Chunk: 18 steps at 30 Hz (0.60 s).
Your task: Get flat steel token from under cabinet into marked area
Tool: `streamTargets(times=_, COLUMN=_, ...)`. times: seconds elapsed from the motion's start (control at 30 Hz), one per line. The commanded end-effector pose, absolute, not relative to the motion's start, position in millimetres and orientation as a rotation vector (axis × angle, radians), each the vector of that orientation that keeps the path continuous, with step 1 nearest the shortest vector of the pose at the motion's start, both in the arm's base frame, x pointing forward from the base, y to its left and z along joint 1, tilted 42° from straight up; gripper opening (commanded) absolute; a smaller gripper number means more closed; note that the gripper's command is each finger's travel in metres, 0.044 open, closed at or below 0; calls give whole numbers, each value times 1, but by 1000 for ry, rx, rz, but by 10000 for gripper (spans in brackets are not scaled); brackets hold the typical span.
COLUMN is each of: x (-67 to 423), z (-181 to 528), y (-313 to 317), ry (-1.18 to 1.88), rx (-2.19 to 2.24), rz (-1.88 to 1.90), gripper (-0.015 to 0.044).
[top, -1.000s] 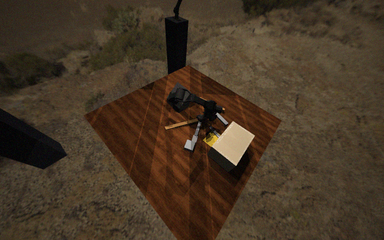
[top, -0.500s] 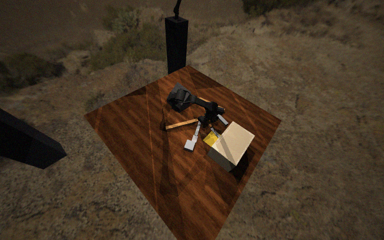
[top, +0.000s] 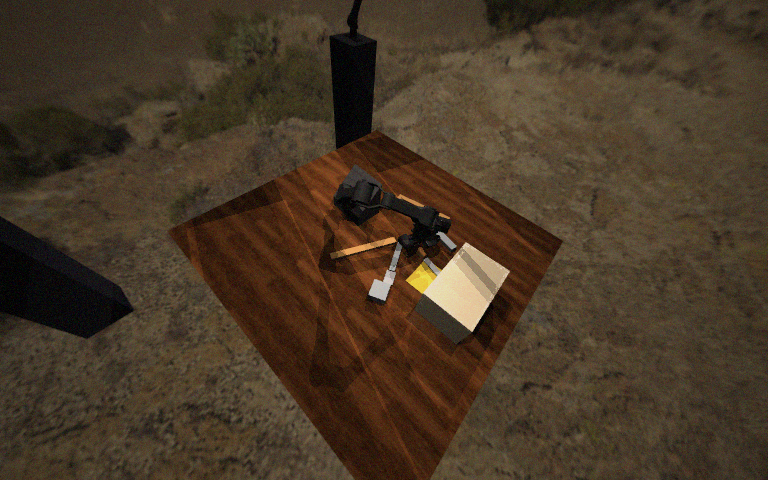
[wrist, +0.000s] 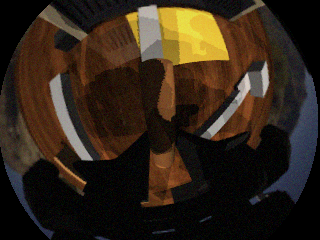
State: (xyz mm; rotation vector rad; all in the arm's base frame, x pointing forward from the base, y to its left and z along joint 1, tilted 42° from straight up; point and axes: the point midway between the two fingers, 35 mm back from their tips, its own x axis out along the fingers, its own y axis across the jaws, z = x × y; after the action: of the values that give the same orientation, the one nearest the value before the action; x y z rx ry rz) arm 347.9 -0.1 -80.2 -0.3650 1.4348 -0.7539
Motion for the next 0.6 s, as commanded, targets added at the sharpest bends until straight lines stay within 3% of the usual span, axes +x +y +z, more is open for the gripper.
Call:
streamTargets(times=0.0, x=355, z=-80, y=-1, ry=1433, rx=-362, rz=-752, gripper=0)
streamTargets(times=0.57, x=372, z=-77, y=-4, ry=1432, rx=-362, rz=-753, gripper=0)
